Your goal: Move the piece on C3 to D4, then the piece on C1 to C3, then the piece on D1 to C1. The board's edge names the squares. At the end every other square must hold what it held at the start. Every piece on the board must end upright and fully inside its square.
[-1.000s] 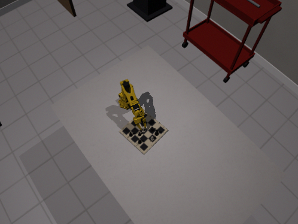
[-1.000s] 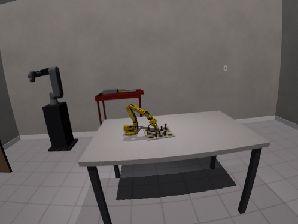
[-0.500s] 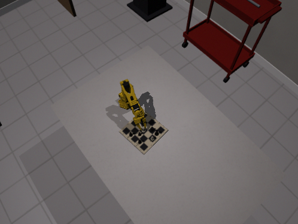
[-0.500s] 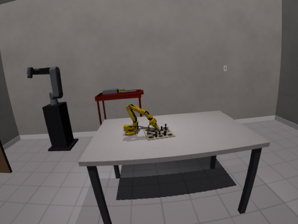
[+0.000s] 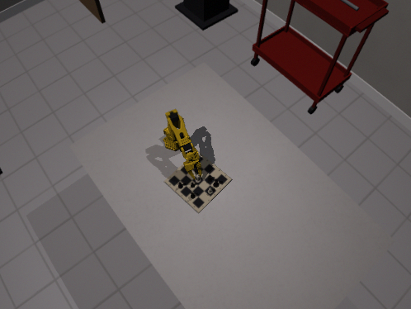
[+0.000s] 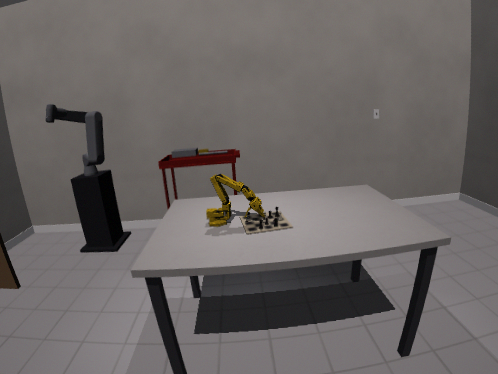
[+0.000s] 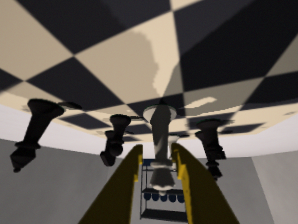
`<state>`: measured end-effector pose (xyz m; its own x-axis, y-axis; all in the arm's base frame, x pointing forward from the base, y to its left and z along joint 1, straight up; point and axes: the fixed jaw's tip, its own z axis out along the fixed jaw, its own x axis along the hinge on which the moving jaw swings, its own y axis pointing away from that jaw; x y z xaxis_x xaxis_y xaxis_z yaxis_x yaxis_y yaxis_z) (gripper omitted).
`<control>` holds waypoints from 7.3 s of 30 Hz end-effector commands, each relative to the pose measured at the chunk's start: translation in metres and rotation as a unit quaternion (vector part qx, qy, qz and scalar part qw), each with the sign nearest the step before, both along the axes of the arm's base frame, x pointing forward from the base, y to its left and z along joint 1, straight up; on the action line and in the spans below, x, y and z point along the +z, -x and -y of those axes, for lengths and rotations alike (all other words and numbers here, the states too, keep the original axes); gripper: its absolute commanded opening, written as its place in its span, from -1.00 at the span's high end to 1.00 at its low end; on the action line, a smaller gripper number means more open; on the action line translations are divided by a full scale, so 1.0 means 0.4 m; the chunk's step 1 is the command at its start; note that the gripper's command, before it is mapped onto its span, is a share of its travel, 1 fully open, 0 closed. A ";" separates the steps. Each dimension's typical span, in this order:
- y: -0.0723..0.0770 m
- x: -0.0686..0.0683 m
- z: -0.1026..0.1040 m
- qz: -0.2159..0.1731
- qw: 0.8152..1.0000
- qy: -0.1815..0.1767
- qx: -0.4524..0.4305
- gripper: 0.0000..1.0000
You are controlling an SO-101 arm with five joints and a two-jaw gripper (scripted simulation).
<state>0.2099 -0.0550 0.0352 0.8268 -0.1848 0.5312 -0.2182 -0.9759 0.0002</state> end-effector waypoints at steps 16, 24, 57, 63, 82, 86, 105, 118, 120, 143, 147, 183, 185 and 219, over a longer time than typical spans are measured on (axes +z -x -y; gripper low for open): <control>0.006 0.068 -0.008 -0.007 1.000 0.000 0.009 0.76; 0.007 0.110 -0.008 -0.007 1.000 0.000 0.009 0.76; -0.039 0.169 0.033 -0.040 0.999 -0.008 -0.017 0.75; -0.083 0.179 0.083 -0.074 0.996 -0.019 -0.046 0.75; -0.120 0.147 0.161 -0.127 0.987 -0.040 -0.089 0.73; -0.120 0.146 0.161 -0.127 0.987 -0.040 -0.090 0.73; -0.115 0.131 0.165 -0.127 0.987 -0.041 -0.093 0.73; -0.113 0.124 0.167 -0.127 0.987 -0.041 -0.095 0.73; -0.112 0.126 0.166 -0.127 0.987 -0.041 -0.095 0.73; -0.112 0.125 0.166 -0.127 0.987 -0.041 -0.095 0.73; -0.112 0.110 0.166 -0.127 0.987 -0.041 -0.095 0.73; -0.115 -0.015 0.168 -0.127 0.987 -0.041 -0.095 0.73; -0.115 -0.015 0.168 -0.127 0.987 -0.041 -0.095 0.73; -0.110 -0.020 0.165 -0.127 0.987 -0.041 -0.095 0.73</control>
